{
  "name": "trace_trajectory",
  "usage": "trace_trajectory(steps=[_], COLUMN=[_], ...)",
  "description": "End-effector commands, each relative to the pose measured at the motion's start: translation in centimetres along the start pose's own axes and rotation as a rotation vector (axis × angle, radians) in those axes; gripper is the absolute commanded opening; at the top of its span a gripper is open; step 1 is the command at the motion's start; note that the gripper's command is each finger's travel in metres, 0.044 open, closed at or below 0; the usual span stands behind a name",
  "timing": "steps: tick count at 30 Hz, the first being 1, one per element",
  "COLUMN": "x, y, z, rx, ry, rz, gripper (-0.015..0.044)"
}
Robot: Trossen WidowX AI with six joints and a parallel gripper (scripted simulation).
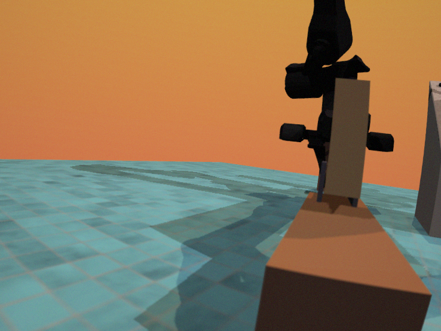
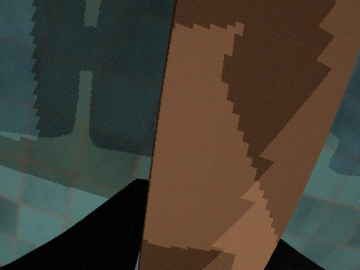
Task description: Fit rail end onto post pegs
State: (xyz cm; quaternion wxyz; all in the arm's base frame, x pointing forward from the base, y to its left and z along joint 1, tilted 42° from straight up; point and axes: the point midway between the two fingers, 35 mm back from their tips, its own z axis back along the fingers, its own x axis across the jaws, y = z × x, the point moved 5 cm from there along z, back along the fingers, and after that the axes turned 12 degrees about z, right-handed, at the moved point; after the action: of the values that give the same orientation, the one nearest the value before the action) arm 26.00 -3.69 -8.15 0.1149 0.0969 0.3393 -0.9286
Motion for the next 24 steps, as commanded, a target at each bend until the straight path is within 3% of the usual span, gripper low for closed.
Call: trace_trajectory(steps=[1, 24], x=[0.01, -0.04], y=[-0.02, 0.04], z=[-0.02, 0.57], rx=[-0.003, -0.002], ry=[0.002, 0.002], rz=[-0.003, -0.003], gripper=[0.0, 0.0])
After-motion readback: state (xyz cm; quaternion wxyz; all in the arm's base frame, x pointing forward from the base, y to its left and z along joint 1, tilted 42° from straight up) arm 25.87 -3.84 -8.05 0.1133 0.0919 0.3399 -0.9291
